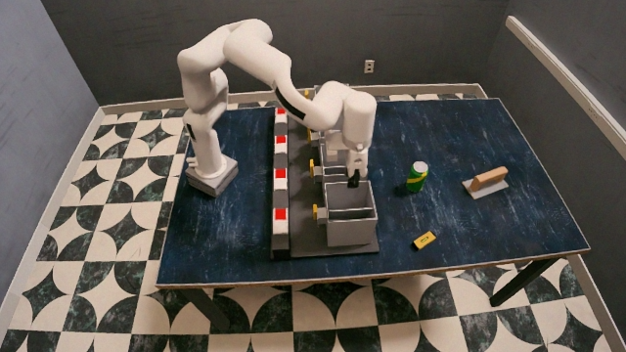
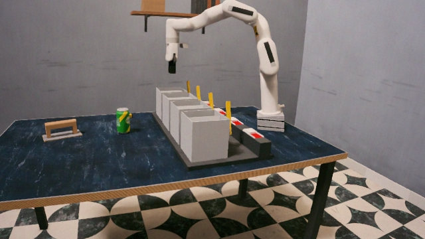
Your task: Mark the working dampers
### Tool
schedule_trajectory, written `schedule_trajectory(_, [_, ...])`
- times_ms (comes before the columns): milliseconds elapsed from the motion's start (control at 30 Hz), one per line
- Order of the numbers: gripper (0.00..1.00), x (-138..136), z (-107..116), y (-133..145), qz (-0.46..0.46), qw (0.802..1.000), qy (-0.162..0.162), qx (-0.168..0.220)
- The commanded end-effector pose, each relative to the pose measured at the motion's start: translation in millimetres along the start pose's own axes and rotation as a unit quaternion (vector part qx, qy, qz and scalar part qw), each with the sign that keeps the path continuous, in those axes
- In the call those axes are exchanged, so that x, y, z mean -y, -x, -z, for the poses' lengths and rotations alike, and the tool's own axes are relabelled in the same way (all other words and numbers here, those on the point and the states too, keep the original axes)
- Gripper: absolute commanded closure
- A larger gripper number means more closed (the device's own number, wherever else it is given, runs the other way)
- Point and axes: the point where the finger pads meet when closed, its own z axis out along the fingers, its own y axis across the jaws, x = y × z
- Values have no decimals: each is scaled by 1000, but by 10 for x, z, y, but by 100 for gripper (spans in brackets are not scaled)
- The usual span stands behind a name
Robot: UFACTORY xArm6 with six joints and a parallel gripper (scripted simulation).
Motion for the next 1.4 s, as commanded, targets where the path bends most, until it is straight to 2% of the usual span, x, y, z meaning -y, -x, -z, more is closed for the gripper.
schedule_trajectory(0, [61, 5, 23, 9, 0, 1000, -1, 2])
schedule_trajectory(667, [61, 9, 20, 2, 0, 1000, 0, 2])
schedule_trajectory(733, [61, 89, -23, -129, 0, 1000, 21, 0])
schedule_trajectory(800, [61, 220, -92, -357, 0, 998, 59, 0])
schedule_trajectory(1033, [61, 475, -223, -799, 0, 991, 132, 1])
schedule_trajectory(1067, [61, 477, -224, -804, 0, 991, 133, 1])
schedule_trajectory(1100, [61, 554, -265, -931, 0, 988, 154, 0])
schedule_trajectory(1167, [61, 624, -301, -1056, 0, 985, 175, 1])
schedule_trajectory(1367, [61, 665, -319, -1131, 0, 982, 187, 2])
